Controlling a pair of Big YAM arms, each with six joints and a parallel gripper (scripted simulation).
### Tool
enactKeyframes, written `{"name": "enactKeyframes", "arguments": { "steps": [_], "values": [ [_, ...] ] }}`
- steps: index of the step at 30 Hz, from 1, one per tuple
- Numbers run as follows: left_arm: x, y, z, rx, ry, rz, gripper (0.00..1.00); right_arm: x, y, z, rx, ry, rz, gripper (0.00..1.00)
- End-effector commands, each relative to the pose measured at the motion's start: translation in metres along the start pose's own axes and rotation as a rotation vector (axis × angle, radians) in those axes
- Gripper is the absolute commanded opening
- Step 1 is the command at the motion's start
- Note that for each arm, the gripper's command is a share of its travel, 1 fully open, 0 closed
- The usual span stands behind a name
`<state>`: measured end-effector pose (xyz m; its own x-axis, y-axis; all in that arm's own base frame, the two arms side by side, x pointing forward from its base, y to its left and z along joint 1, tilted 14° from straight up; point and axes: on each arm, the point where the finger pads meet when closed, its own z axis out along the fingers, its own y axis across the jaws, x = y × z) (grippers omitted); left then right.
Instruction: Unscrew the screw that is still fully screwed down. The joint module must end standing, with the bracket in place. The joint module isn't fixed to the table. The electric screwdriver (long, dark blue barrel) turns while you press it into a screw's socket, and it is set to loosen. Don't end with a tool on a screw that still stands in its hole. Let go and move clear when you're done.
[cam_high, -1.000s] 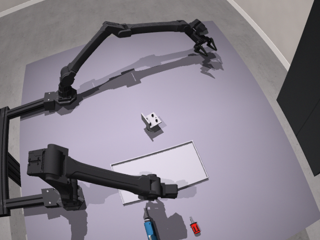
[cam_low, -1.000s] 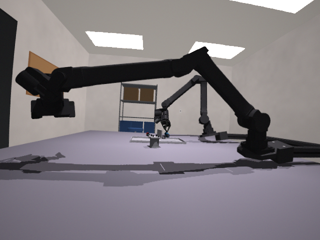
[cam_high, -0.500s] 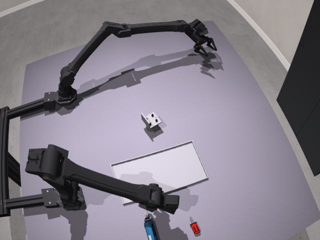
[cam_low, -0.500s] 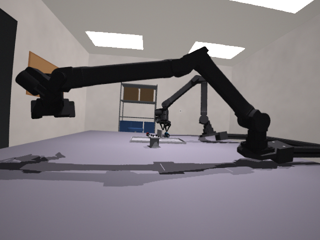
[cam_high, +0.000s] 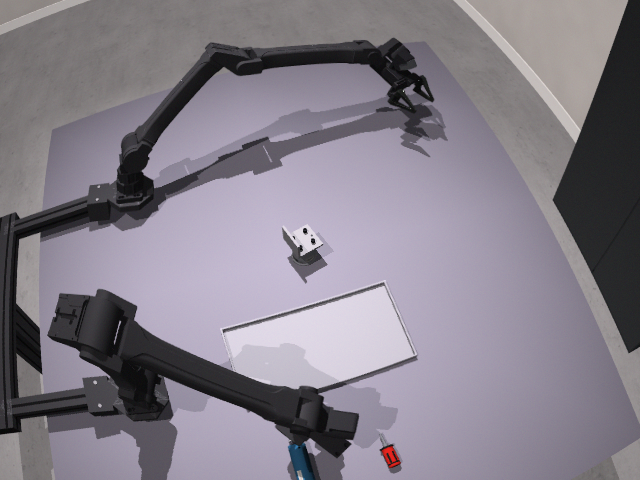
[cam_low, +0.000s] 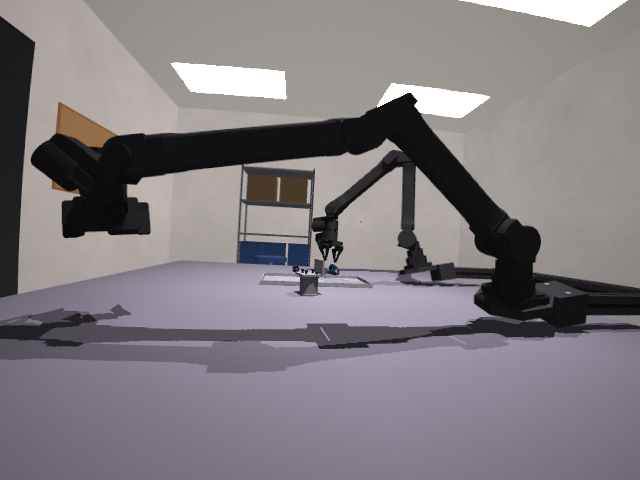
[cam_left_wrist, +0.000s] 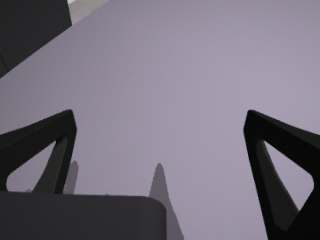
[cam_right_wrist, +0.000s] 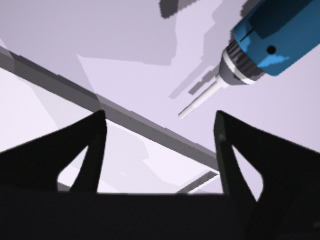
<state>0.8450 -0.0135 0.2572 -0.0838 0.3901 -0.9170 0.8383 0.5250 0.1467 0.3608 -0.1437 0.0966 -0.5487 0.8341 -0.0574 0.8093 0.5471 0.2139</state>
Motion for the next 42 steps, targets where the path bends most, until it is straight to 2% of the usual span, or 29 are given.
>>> {"name": "enactKeyframes", "arguments": {
  "steps": [1,5,7,8,10,12,15,22,24,25,42],
  "values": [
    [-0.024,0.005,-0.008,-0.017,-0.019,0.04,1.0,-0.038,-0.003,-0.02,-0.018,-0.088,0.136,0.65],
    [-0.024,0.005,-0.008,-0.017,-0.019,0.04,1.0,-0.055,-0.022,-0.021,0.015,-0.121,0.256,0.65],
    [-0.024,0.005,-0.008,-0.017,-0.019,0.04,1.0,-0.045,-0.028,-0.013,0.028,-0.1,0.259,0.65],
    [-0.024,0.005,-0.008,-0.017,-0.019,0.04,1.0,-0.039,-0.021,-0.011,0.029,-0.09,0.238,0.65],
    [-0.024,0.005,-0.008,-0.017,-0.019,0.04,1.0,-0.039,-0.021,-0.011,0.029,-0.09,0.238,0.65],
    [-0.024,0.005,-0.008,-0.017,-0.019,0.04,1.0,-0.056,-0.035,-0.031,0.017,-0.156,0.314,0.65],
    [-0.024,0.005,-0.008,-0.017,-0.019,0.04,1.0,-0.075,-0.045,-0.047,0.016,-0.214,0.401,0.65],
    [-0.024,0.005,-0.008,-0.017,-0.019,0.04,1.0,-0.099,-0.085,-0.047,0.07,-0.271,0.614,0.65],
    [-0.024,0.005,-0.008,-0.017,-0.019,0.04,1.0,-0.087,-0.091,-0.037,0.09,-0.245,0.617,0.65],
    [-0.024,0.005,-0.008,-0.017,-0.019,0.04,1.0,-0.083,-0.082,-0.035,0.088,-0.235,0.595,0.65],
    [-0.024,0.005,-0.008,-0.017,-0.019,0.04,1.0,-0.082,-0.083,-0.033,0.087,-0.232,0.607,0.65]
  ]
}}
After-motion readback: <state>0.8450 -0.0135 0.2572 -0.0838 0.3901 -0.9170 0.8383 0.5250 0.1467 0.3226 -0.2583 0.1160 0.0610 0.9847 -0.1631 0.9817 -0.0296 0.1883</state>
